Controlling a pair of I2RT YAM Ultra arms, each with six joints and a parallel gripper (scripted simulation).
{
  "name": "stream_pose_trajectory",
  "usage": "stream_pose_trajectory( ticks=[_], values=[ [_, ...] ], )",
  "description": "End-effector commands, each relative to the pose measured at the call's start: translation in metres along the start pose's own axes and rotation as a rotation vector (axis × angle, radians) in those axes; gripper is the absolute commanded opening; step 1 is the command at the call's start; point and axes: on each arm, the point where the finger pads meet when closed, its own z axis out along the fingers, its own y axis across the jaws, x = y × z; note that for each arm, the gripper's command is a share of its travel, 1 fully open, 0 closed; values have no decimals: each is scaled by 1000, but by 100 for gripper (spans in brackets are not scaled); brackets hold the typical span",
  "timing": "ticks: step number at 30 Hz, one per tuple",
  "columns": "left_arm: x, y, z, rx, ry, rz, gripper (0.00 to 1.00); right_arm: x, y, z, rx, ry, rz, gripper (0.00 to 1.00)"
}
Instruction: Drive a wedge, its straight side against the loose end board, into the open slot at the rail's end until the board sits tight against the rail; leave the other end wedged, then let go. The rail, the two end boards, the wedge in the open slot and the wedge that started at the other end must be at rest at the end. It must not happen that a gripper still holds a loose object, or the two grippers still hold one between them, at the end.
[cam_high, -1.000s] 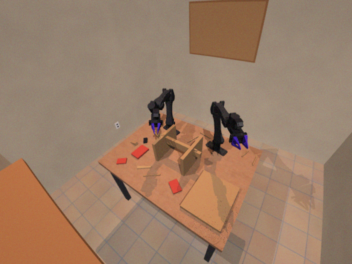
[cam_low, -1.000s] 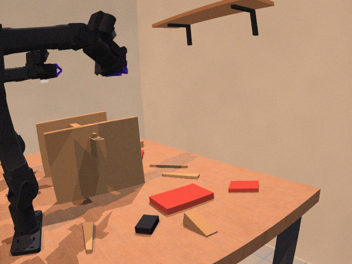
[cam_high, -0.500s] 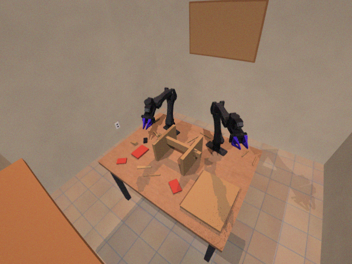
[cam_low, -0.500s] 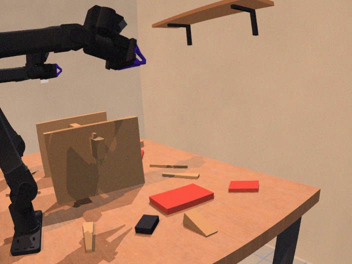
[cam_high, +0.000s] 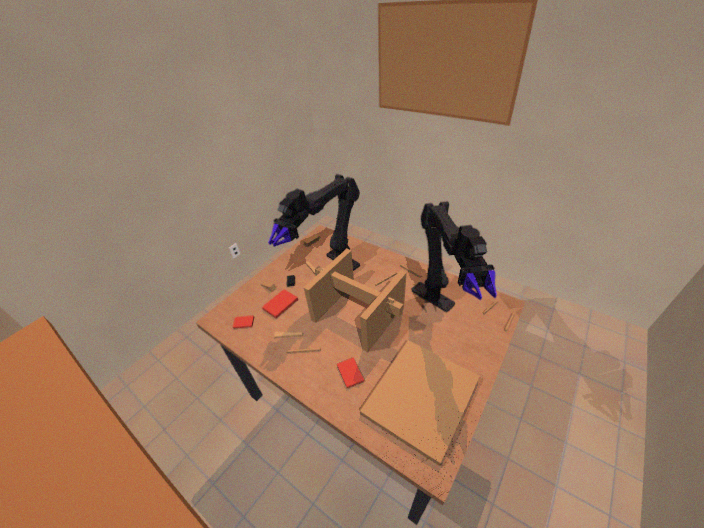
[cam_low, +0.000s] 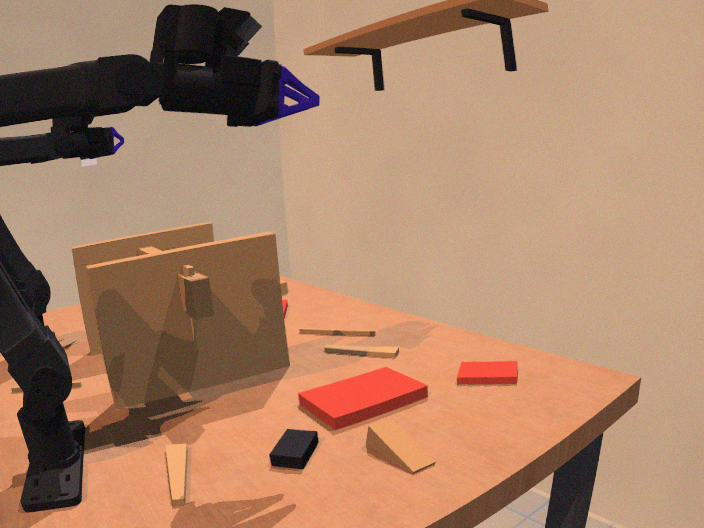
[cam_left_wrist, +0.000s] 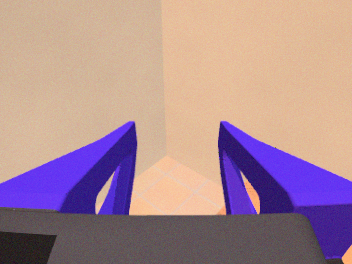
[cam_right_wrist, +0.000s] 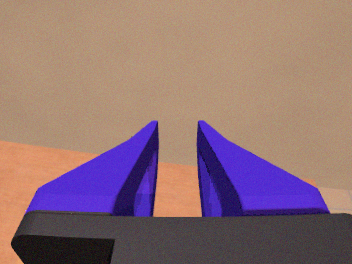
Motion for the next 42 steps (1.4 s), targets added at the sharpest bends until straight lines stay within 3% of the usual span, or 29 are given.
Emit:
stream_pose_trajectory(
  ticks=[1, 13, 17, 24, 26, 28, 29, 31, 33, 37, 38, 42],
  values=[
    [-9, -2, 1, 6, -8, -7, 43, -33, -30, -20, 112, -141, 45, 20],
    [-9, -2, 1, 6, -8, -7, 43, -34, -81, -50, 290, -227, 108, 20],
    [-9, -2, 1, 6, -8, -7, 43, -54, -78, -58, 275, -260, 80, 20],
    [-9, -2, 1, 6, -8, -7, 43, -48, -74, -54, 267, -244, 83, 20],
    [-9, -2, 1, 6, -8, -7, 43, -23, -73, -37, 258, -178, 93, 20],
    [-9, -2, 1, 6, -8, -7, 43, -27, -76, -43, 269, -191, 92, 20],
    [-9, -2, 1, 6, -8, -7, 43, -4, -75, -30, 263, -135, 100, 20],
    [-9, -2, 1, 6, -8, -7, 43, -35, -75, -43, 266, -204, 91, 20],
    [-9, -2, 1, 6, -8, -7, 43, -40, -72, -51, 263, -222, 90, 20],
    [-9, -2, 1, 6, -8, -7, 43, -33, -72, -50, 265, -207, 94, 20],
    [-9, -2, 1, 6, -8, -7, 43, -19, -74, -46, 268, -165, 101, 20],
    [-9, -2, 1, 6, -8, -7, 43, -23, -76, -43, 270, -178, 98, 20]
  ],
)
